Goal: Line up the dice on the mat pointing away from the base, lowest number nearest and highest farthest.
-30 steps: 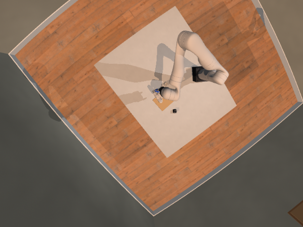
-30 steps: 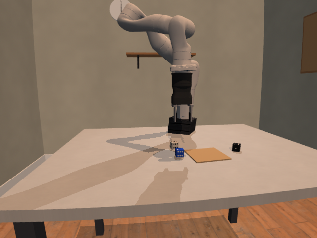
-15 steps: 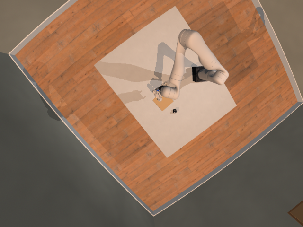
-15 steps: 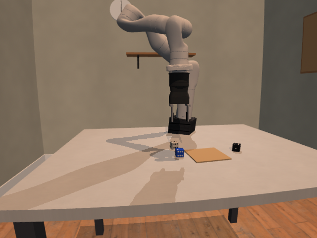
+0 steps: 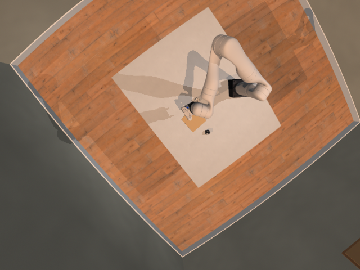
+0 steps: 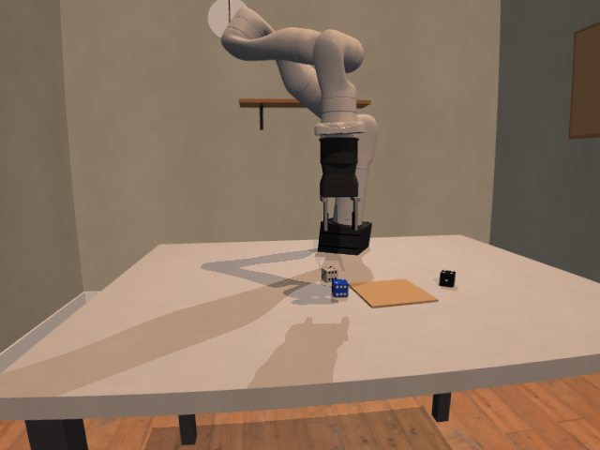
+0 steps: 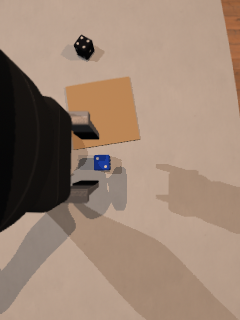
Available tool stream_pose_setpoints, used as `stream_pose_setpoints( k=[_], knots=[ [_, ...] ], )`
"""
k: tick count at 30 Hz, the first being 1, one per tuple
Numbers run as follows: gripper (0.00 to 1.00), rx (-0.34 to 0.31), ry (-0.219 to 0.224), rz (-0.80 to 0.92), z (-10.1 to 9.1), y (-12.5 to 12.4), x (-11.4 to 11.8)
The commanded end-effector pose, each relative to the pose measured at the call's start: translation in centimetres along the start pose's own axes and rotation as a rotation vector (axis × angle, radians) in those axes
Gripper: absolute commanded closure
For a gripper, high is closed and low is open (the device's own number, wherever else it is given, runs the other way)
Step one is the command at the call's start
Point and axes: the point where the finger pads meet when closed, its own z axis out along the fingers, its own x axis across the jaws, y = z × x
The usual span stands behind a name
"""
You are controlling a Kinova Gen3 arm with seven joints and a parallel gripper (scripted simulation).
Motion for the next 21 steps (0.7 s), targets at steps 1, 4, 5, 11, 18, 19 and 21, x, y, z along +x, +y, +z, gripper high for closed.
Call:
stream_pose_setpoints(
  k=[1,4,5,11,18,19,21],
  knots=[
    [0.00,0.001,0.001,0.013,0.0,-0.1,0.0],
    [0.00,0.000,0.000,0.046,0.1,-0.1,0.0],
    [0.00,-0.001,0.000,0.059,0.2,-0.1,0.0],
    [0.00,-0.003,0.000,0.128,0.4,-0.2,0.0],
    [0.00,-0.008,-0.002,0.303,1.1,-0.3,0.0],
    [0.00,-0.008,-0.002,0.334,1.2,-0.3,0.0],
    [0.00,-0.010,-0.002,0.397,1.4,-0.3,0.0]
  ],
)
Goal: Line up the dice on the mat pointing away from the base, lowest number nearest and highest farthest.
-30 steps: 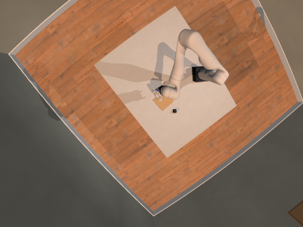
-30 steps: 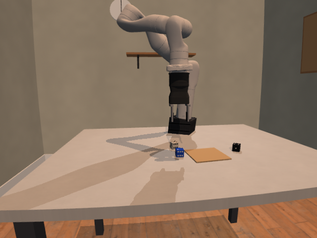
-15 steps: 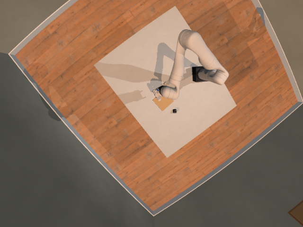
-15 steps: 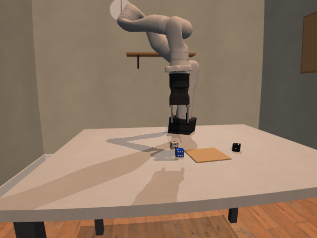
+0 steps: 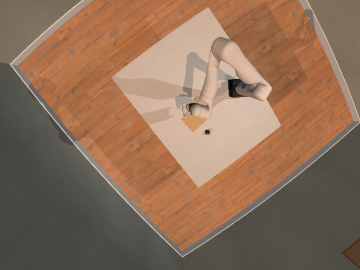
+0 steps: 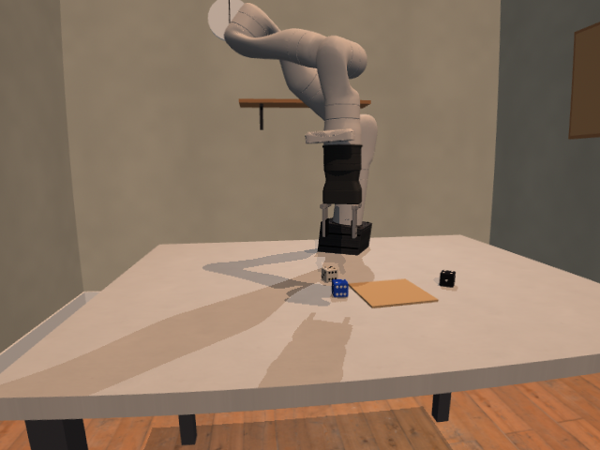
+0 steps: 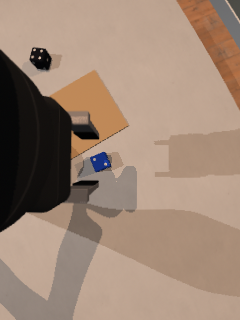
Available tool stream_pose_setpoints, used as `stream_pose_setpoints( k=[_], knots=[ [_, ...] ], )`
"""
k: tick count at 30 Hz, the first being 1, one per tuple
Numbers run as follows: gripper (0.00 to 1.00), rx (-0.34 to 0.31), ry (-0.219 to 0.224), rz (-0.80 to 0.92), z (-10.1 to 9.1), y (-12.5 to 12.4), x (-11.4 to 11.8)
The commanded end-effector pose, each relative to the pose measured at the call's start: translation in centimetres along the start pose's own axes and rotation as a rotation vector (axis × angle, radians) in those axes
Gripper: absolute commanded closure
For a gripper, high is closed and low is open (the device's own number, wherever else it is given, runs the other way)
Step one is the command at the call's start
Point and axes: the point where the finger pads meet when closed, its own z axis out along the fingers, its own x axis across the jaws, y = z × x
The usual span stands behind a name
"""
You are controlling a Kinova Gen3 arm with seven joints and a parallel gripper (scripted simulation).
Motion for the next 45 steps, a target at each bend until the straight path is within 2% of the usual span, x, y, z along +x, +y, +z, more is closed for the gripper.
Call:
stream_pose_setpoints(
  k=[1,5,20,22,31,37,45],
  knots=[
    [0.00,0.001,0.003,0.057,0.2,-0.1,-0.2],
    [0.00,0.000,0.003,0.125,0.4,-0.1,-0.2],
    [0.00,0.002,0.003,0.679,2.0,-0.1,-0.1],
    [0.00,0.002,0.003,0.679,2.0,-0.1,-0.1],
    [0.00,0.008,0.001,0.953,2.7,0.0,0.0],
    [0.00,0.011,-0.002,1.077,3.0,0.1,0.0],
    [0.00,0.014,-0.004,1.148,3.2,0.1,0.0]
  ],
)
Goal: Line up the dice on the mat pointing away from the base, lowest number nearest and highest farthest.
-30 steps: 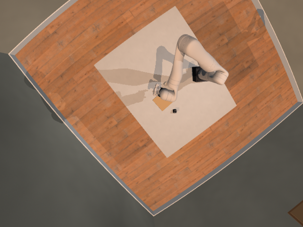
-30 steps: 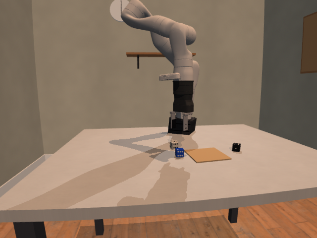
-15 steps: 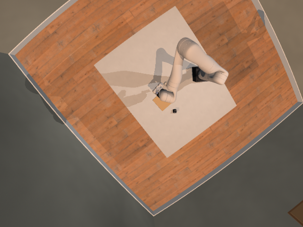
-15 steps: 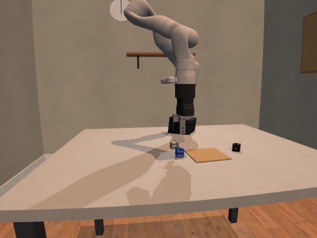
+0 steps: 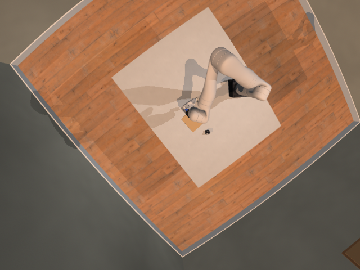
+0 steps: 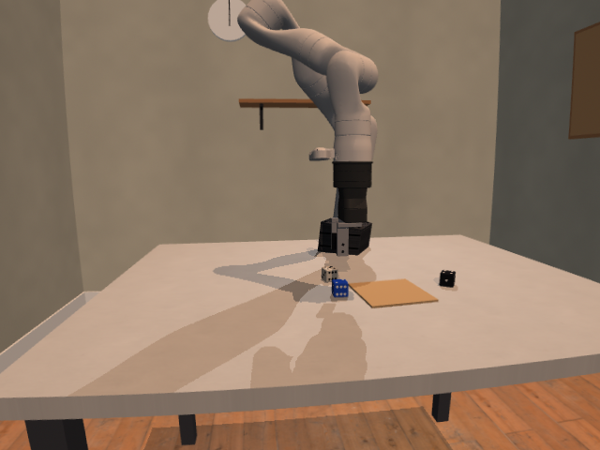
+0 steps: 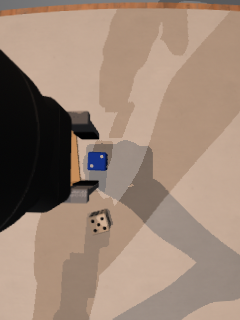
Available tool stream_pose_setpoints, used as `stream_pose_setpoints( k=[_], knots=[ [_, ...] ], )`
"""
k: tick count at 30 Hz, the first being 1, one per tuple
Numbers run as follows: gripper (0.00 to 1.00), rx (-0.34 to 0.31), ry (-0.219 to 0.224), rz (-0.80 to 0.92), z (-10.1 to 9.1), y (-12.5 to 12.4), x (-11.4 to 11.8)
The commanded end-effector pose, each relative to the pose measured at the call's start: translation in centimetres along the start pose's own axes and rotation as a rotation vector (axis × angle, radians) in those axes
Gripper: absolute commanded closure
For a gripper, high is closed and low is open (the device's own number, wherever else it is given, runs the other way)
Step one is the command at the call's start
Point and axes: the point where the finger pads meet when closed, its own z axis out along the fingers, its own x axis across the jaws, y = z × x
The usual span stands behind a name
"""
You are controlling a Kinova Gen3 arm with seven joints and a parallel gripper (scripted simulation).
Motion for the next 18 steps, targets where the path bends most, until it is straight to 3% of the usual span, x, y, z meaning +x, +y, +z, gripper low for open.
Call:
stream_pose_setpoints(
  k=[1,12,13,18],
  knots=[
    [0.00,0.002,-0.002,0.013,-0.05,0.06,-0.09],
    [0.00,0.003,-0.003,0.033,-0.01,0.07,-0.09],
    [0.13,0.003,-0.003,0.033,-0.01,0.07,-0.09],
    [0.13,0.003,-0.003,0.033,-0.01,0.07,-0.09]
  ],
)
